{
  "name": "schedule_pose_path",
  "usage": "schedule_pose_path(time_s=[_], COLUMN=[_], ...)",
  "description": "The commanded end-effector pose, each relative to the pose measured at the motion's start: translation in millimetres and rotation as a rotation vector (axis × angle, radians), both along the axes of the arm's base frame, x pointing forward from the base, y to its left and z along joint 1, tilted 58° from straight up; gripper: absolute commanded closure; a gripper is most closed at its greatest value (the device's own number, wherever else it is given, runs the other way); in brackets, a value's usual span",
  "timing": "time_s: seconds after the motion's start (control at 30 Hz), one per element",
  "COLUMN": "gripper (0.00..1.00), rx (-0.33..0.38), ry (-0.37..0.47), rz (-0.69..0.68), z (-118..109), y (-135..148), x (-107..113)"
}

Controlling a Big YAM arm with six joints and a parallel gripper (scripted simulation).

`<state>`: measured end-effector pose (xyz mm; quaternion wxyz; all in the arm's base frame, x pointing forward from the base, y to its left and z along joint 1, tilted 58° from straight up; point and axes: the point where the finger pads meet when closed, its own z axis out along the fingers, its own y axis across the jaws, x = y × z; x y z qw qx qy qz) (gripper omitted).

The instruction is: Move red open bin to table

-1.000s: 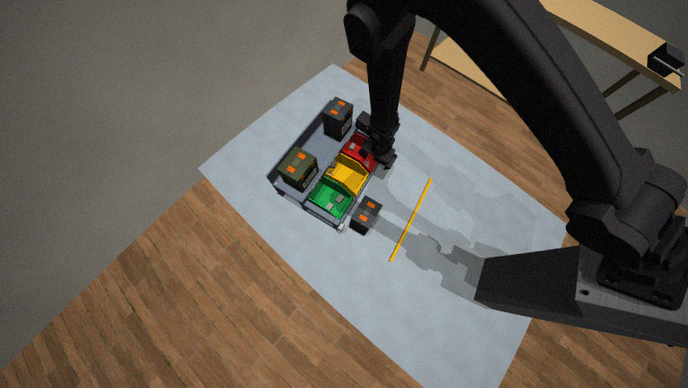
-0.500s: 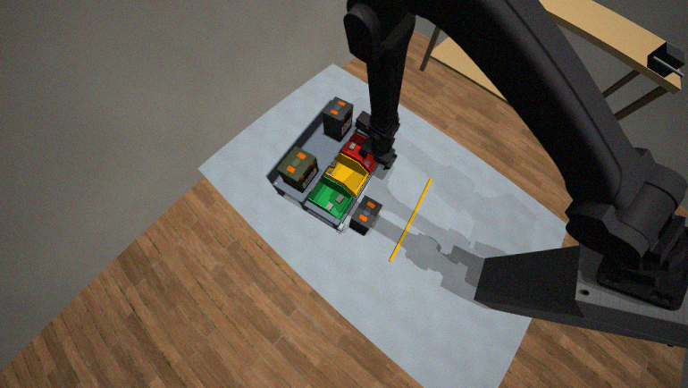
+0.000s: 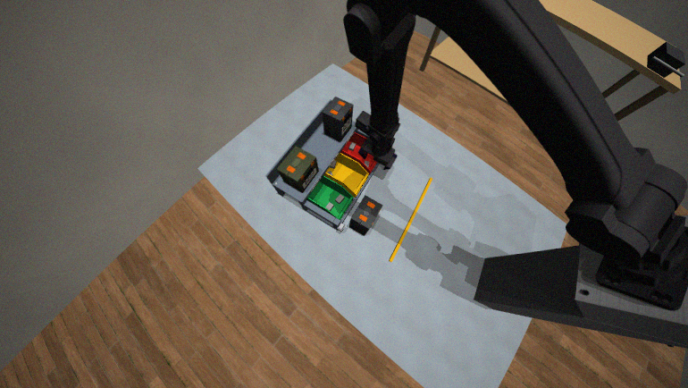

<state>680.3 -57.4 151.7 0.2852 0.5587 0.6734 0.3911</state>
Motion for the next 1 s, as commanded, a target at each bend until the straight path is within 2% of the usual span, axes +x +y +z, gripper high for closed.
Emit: schedule_pose_path(time_s=[0.0, 0.1, 0.13, 0.97], gripper=[0.1, 0.1, 1.0, 1.0], rx=[0.005, 0.005, 0.005, 0.004], ry=[0.001, 0.001, 0.001, 0.004], rz=[0.002, 0.002, 0.002, 0.003], z=[-5.5, -5.5, -5.5, -6.8], y=[5.5, 5.5, 5.5, 5.0], x=[6.5, 6.5, 6.5, 5.5])
